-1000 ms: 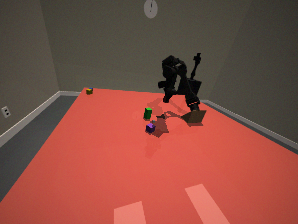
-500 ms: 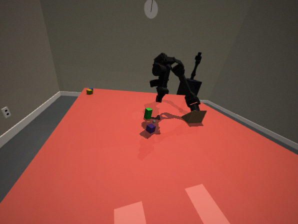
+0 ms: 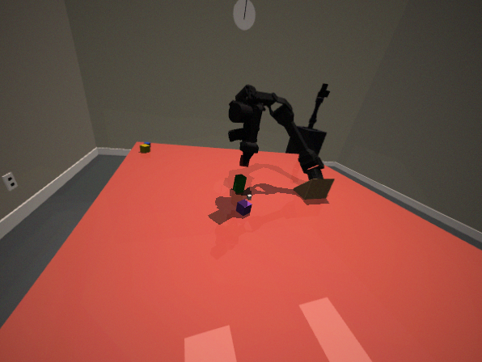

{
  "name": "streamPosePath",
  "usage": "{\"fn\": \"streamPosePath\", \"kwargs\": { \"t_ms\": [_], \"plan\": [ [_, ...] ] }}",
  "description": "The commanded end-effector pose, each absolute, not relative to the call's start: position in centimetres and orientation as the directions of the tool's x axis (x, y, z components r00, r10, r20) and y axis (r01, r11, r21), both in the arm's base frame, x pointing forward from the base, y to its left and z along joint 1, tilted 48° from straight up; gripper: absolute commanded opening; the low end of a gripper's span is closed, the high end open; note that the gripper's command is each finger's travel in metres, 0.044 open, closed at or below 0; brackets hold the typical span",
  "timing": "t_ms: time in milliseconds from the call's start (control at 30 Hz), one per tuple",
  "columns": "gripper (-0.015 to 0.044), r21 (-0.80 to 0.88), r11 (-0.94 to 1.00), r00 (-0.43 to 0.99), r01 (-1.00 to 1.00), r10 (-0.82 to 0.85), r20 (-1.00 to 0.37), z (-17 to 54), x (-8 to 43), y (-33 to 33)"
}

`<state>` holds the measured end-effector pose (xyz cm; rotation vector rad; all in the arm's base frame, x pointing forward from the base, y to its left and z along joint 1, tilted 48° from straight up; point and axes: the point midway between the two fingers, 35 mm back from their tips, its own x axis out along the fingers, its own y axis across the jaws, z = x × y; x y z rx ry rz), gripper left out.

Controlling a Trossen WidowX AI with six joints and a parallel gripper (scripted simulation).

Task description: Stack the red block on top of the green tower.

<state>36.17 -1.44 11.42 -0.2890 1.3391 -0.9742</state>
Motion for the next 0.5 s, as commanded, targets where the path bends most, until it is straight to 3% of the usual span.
{"fn": "streamPosePath", "kwargs": {
  "t_ms": [0,467],
  "plan": [
    [0.0000,-0.691,0.591,-0.083,0.415,-0.732,-0.676,11.2,36.8,-1.7],
    [0.0000,-0.691,0.591,-0.083,0.416,-0.733,-0.676,9.0,36.4,-4.2]
  ]
}}
